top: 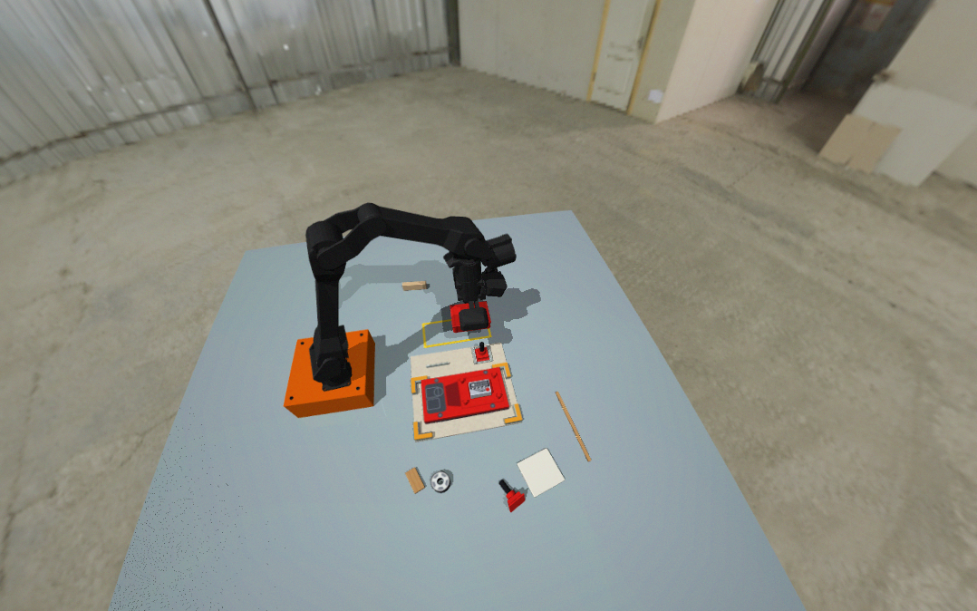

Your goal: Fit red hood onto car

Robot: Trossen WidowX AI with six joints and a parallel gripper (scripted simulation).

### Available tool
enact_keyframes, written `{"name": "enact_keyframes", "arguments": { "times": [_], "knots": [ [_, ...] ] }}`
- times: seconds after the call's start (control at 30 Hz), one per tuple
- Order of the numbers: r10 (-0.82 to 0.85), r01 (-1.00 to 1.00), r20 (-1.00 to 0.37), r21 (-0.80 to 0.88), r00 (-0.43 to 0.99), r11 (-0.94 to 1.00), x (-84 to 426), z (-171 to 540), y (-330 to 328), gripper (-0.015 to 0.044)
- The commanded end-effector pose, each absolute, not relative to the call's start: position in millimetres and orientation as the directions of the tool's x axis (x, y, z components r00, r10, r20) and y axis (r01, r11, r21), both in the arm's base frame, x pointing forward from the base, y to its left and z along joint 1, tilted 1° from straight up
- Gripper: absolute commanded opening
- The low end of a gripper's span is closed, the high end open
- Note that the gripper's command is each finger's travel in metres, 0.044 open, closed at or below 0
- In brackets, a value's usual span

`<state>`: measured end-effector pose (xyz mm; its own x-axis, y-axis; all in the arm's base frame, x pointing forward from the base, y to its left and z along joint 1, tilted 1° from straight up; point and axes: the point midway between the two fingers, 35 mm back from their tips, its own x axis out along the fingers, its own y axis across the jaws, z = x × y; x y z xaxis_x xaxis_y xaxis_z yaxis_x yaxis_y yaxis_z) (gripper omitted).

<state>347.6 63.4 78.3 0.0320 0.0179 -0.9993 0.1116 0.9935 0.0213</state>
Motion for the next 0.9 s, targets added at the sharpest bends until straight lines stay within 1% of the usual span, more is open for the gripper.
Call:
{"name": "enact_keyframes", "arguments": {
  "times": [0.0, 0.87],
  "knots": [
    [0.020, 0.106, -0.999, 0.024, 0.035, 0.994, 348.9, 79.1, 48.9, 0.0000],
    [0.013, 0.091, -0.999, 0.016, 0.040, 0.996, 340.0, 80.3, -60.0, 0.0000]
  ]
}}
